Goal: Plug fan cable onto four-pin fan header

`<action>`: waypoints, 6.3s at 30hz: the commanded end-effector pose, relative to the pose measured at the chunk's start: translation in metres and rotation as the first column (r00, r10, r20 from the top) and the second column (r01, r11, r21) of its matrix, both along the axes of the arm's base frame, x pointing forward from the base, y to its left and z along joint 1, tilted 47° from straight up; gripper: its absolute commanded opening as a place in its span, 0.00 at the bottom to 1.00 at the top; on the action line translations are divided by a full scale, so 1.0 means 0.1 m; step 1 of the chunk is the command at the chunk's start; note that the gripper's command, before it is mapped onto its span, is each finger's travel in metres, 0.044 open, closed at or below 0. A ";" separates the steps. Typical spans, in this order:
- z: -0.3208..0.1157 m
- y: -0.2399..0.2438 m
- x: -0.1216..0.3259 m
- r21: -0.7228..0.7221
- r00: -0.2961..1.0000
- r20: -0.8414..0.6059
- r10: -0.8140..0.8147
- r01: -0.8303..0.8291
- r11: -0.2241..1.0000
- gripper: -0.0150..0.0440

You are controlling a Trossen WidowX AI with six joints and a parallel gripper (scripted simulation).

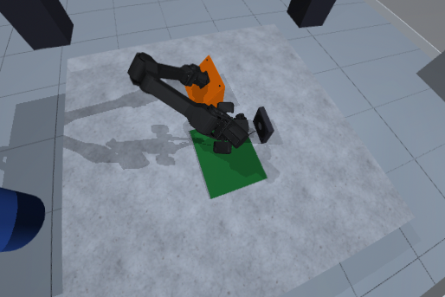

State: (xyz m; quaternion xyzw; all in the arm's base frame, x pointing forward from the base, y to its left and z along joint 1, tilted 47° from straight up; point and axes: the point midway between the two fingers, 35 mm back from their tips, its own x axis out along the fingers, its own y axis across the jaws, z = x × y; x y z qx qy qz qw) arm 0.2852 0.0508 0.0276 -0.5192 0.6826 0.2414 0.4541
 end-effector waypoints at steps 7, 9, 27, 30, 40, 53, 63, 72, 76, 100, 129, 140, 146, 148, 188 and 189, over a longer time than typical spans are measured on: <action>-0.06 -0.04 -0.04 0.162 1.000 -0.021 -0.002 0.006 0.987 0.25; -0.08 -0.05 -0.05 0.193 1.000 -0.022 -0.002 0.006 0.981 0.25; -0.12 -0.09 -0.06 0.451 0.999 0.019 0.027 -0.033 0.892 0.25; -0.12 -0.09 -0.06 0.490 0.999 0.036 0.034 -0.047 0.871 0.25; -0.10 -0.11 -0.04 0.600 0.992 0.109 0.057 -0.111 0.792 0.25; -0.02 -0.14 -0.01 0.697 0.967 0.242 0.083 -0.233 0.679 0.25; 0.07 -0.17 0.01 0.727 0.926 0.365 0.096 -0.348 0.592 0.25; 0.17 -0.21 0.02 0.720 0.872 0.479 0.103 -0.457 0.522 0.25; 0.22 -0.23 0.02 0.707 0.841 0.531 0.105 -0.507 0.493 0.25; 0.28 -0.18 0.02 0.704 0.837 0.538 0.102 -0.512 0.492 0.25; 0.19 -0.36 0.03 0.702 0.836 0.539 0.105 -0.514 0.492 0.25; 0.14 -0.45 0.03 0.702 0.836 0.539 0.105 -0.514 0.492 0.25; 0.10 -0.49 0.04 0.702 0.836 0.538 0.105 -0.514 0.493 0.25; 0.09 -0.50 0.04 0.702 0.836 0.538 0.105 -0.514 0.493 0.25; -0.16 -0.77 0.07 0.702 0.837 0.538 0.106 -0.514 0.493 0.25; -0.17 -0.77 0.08 0.702 0.837 0.538 0.106 -0.514 0.493 0.25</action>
